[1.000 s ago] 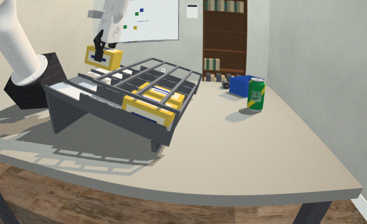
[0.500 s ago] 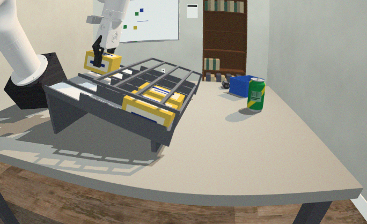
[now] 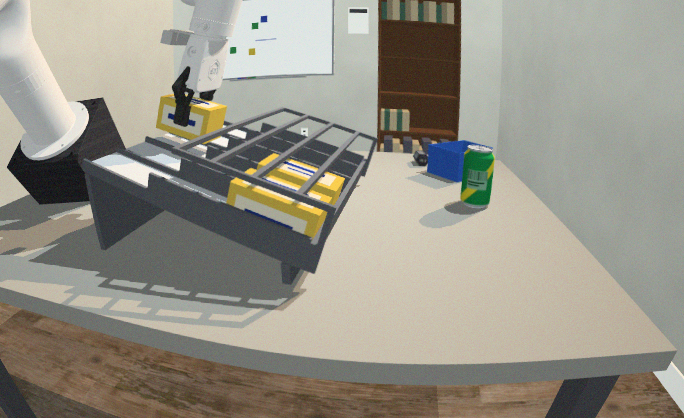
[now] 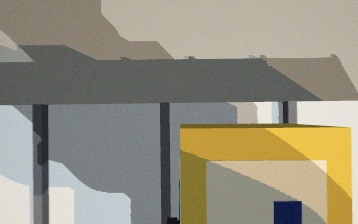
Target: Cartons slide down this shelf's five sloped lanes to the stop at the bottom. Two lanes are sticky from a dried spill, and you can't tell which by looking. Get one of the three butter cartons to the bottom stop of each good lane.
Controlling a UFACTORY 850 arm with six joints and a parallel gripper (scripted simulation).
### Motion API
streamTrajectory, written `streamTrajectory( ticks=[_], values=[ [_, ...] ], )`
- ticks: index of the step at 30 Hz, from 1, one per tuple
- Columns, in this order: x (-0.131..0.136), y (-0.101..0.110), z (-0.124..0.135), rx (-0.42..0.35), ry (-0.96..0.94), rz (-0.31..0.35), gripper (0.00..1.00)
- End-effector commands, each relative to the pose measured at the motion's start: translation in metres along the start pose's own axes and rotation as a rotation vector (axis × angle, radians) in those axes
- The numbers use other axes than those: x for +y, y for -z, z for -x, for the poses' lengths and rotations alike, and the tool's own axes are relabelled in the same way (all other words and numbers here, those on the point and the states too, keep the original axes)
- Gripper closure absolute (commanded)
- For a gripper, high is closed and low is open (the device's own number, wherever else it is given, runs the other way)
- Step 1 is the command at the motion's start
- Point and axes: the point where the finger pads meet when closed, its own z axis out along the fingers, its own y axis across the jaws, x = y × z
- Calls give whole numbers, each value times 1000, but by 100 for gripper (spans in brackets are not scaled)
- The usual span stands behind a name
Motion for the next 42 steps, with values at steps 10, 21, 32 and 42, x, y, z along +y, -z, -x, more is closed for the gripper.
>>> streamTrajectory(
  ticks=[10, 21, 32, 42],
  values=[
    [0, -2, 0, -1, 0, 1, 100],
    [0, -2, 0, -1, 0, 1, 100],
    [1, -4, 1, -1, 0, 1, 100],
    [0, -7, 1, -1, 0, 1, 100]
  ],
)
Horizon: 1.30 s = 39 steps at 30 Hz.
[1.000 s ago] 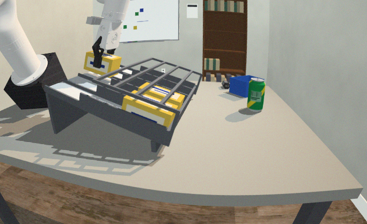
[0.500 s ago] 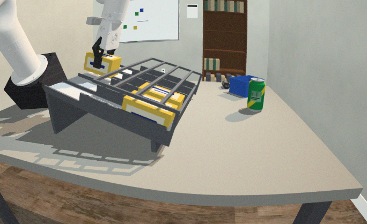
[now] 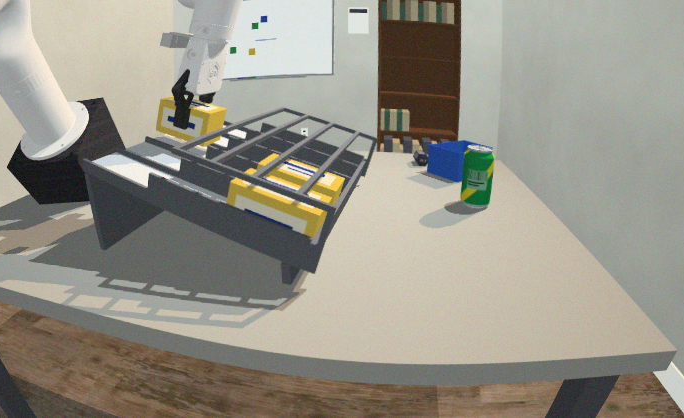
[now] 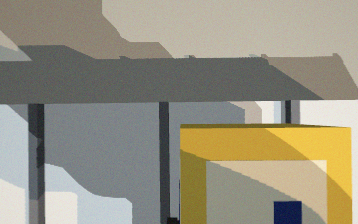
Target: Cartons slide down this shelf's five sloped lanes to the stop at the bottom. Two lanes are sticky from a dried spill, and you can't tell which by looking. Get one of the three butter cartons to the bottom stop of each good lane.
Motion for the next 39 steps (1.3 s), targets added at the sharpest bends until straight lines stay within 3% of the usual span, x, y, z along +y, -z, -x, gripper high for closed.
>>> streamTrajectory(
  ticks=[1, 39],
  values=[
    [0, -2, 1, -1, 0, 1, 100],
    [0, -7, 1, -1, 0, 1, 100]
  ],
)
